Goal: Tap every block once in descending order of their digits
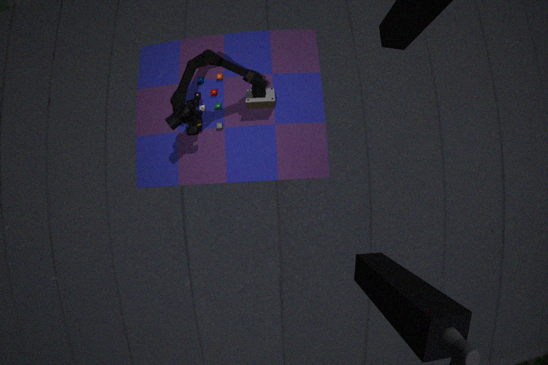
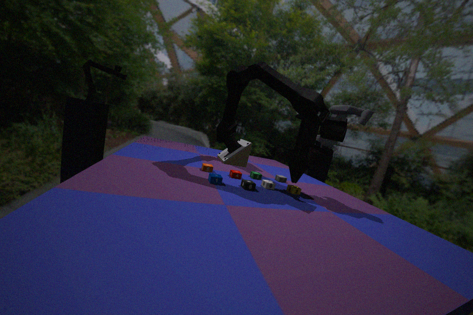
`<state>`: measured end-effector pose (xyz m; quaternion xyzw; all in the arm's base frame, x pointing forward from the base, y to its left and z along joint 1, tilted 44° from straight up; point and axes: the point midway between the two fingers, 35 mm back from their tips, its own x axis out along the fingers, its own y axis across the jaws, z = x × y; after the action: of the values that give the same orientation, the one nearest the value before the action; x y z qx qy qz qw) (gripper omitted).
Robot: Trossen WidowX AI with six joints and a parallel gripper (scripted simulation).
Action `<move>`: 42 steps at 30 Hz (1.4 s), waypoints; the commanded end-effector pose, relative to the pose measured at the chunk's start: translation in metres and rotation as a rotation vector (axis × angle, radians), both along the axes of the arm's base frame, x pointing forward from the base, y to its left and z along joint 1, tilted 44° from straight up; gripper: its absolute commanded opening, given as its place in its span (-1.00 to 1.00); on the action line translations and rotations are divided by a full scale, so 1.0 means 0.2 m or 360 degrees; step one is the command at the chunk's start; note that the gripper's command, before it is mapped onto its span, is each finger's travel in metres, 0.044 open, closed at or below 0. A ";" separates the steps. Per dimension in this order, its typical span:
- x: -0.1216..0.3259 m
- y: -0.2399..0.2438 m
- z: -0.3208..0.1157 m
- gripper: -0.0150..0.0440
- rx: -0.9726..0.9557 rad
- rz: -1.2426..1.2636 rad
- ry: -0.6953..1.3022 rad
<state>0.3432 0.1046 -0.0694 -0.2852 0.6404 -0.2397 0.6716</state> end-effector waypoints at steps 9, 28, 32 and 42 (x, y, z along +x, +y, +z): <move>0.00 -0.07 -0.06 -0.42 -0.0007 0.0001 0.0004; -0.02 0.25 0.26 -0.42 0.0000 0.0002 0.0006; -0.03 0.32 0.34 -0.42 -0.0001 0.0001 0.0007; 0.03 -0.07 0.72 -0.42 0.0000 0.0005 0.0009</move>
<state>0.3448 0.1293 0.0369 -0.2930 0.6438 -0.2316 0.6679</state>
